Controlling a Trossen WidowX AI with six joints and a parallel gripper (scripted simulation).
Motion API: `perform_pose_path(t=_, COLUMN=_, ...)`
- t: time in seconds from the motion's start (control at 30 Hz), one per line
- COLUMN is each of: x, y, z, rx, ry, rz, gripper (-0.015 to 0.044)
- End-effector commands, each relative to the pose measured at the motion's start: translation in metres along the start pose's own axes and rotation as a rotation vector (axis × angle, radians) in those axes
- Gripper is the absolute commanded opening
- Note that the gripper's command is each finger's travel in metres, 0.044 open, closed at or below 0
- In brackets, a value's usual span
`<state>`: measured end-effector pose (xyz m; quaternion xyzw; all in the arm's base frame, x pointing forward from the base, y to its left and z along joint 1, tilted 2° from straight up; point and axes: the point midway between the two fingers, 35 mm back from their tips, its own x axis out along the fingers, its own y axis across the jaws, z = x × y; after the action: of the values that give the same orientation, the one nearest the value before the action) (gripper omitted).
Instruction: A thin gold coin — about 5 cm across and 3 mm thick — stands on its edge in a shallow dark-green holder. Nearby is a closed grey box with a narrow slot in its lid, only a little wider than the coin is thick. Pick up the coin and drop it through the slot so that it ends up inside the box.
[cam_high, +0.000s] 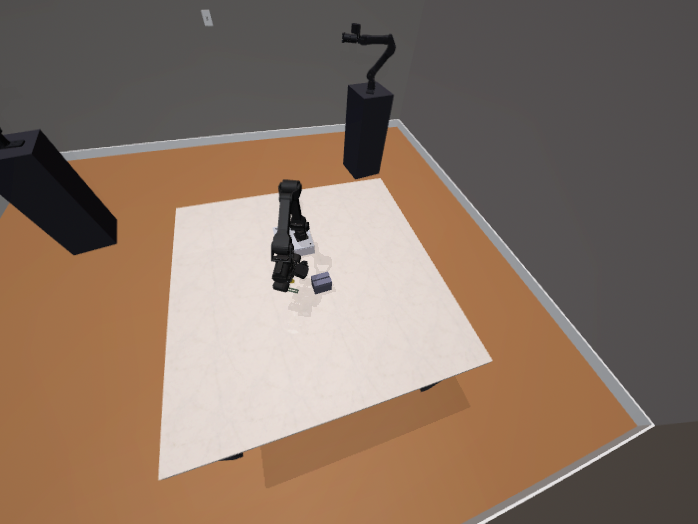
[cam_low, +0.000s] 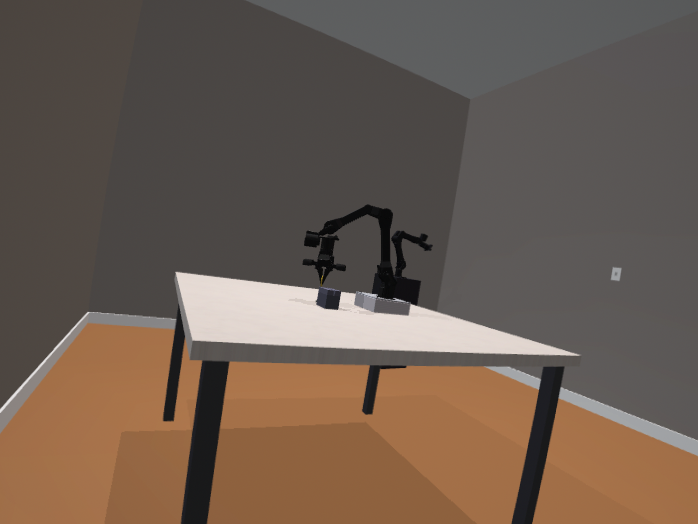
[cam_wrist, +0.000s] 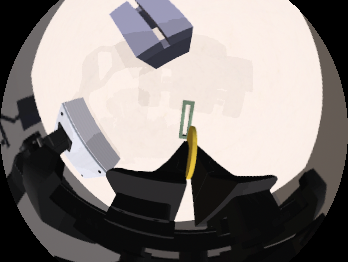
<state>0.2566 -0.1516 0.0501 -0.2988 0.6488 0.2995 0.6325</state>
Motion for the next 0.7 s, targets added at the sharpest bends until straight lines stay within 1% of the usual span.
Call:
perform_pose_path(t=0.0, x=-0.015, y=-0.001, z=0.001, rx=0.001, ry=-0.008, rz=-0.011, gripper=0.0)
perform_pose_path(t=0.13, x=-0.025, y=0.001, z=0.001, rx=0.001, ry=-0.008, rz=-0.011, gripper=0.0)
perform_pose_path(t=0.3, x=-0.027, y=0.001, z=0.0, rx=-0.02, ry=-0.008, rz=-0.011, gripper=0.0)
perform_pose_path(t=0.67, x=-0.027, y=-0.003, z=-0.006, rx=-0.359, ry=-0.005, rz=-0.012, gripper=0.0)
